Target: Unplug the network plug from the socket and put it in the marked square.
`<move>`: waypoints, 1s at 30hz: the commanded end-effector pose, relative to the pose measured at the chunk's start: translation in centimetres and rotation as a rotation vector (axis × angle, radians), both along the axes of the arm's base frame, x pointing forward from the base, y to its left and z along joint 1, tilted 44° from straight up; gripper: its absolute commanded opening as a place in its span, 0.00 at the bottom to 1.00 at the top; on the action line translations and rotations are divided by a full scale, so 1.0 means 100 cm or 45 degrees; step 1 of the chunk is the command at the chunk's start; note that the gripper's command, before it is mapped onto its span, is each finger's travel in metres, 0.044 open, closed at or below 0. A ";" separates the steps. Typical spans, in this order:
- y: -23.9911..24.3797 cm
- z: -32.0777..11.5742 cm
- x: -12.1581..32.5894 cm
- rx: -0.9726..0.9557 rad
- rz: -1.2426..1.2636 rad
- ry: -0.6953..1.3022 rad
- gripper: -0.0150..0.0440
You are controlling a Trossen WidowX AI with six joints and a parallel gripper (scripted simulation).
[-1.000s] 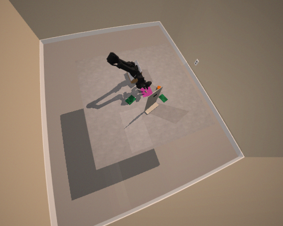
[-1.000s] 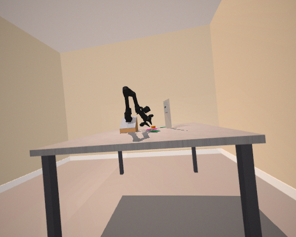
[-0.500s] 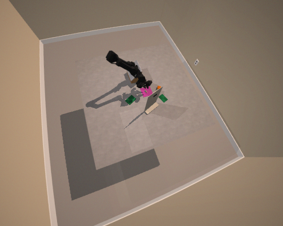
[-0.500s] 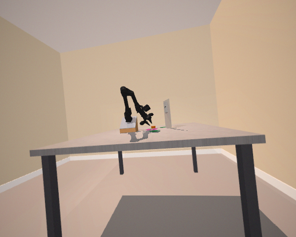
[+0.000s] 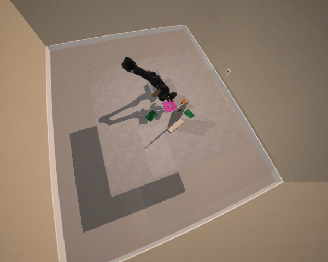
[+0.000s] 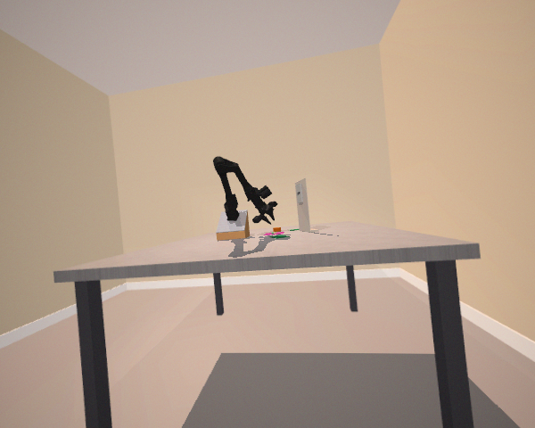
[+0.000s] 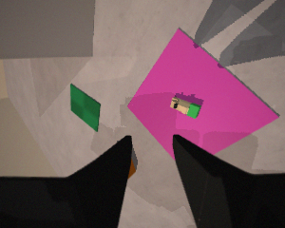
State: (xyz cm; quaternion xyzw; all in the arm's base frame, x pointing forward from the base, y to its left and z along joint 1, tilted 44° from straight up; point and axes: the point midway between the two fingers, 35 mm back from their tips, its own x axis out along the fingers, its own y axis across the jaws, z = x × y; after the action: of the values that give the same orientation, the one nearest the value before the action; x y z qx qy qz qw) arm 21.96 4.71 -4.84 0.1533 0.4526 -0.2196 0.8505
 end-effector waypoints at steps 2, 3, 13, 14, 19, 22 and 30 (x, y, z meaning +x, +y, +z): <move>0.006 0.006 0.001 0.004 -0.006 -0.011 0.52; 0.006 0.007 0.001 0.004 -0.006 -0.011 0.52; 0.014 0.016 -0.001 0.004 -0.006 -0.011 0.52; 0.015 0.017 -0.002 0.004 -0.006 -0.011 0.52; 0.019 0.022 -0.003 0.003 -0.005 -0.012 0.52; 0.021 0.026 -0.005 0.003 -0.005 -0.013 0.52; 0.027 0.034 -0.008 0.002 -0.004 -0.015 0.52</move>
State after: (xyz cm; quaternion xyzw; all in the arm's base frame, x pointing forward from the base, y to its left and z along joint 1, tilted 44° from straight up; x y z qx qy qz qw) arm 21.13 7.01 -1.99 0.1526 0.4518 -0.2193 0.8512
